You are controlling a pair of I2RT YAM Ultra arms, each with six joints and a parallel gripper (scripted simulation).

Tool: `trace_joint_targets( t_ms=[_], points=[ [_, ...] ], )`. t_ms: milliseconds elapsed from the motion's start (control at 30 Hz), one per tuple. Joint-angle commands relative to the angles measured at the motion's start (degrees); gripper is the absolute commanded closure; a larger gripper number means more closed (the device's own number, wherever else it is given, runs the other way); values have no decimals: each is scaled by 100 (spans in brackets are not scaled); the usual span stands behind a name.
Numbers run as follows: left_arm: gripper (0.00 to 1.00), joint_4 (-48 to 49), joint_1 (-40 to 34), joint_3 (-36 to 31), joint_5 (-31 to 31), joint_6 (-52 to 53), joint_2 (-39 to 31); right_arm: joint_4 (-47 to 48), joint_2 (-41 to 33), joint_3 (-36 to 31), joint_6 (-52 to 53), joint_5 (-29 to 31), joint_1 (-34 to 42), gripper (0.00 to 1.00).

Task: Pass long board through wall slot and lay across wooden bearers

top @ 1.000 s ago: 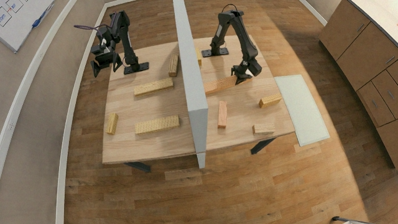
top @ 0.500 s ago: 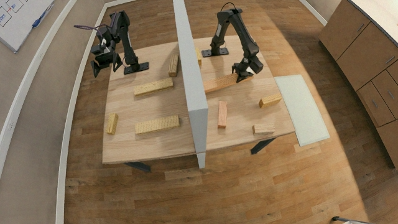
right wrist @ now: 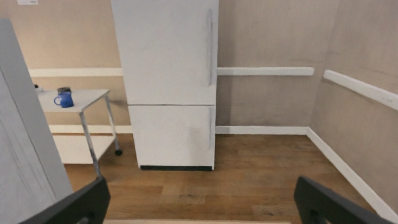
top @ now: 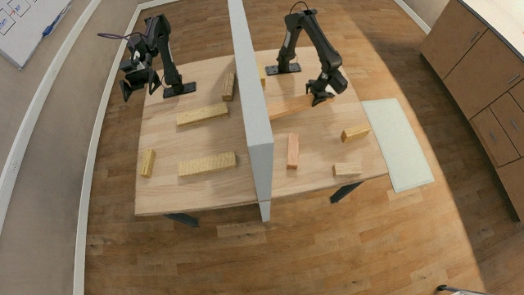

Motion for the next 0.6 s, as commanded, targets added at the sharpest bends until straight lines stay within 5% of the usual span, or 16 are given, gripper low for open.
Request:
trace_joint_targets(
  t_ms=[0,400,567],
  points=[
    [100,-325,32,366,225,-36,-254,-41,-119,247,29,56,-14,0],
    [100,-554,-121,786,246,101,30,-41,-119,247,29,56,-14,0],
    [100,-1140,-321,1632,233,329,472,-41,-119,247,29,56,-14,0]
  ],
)
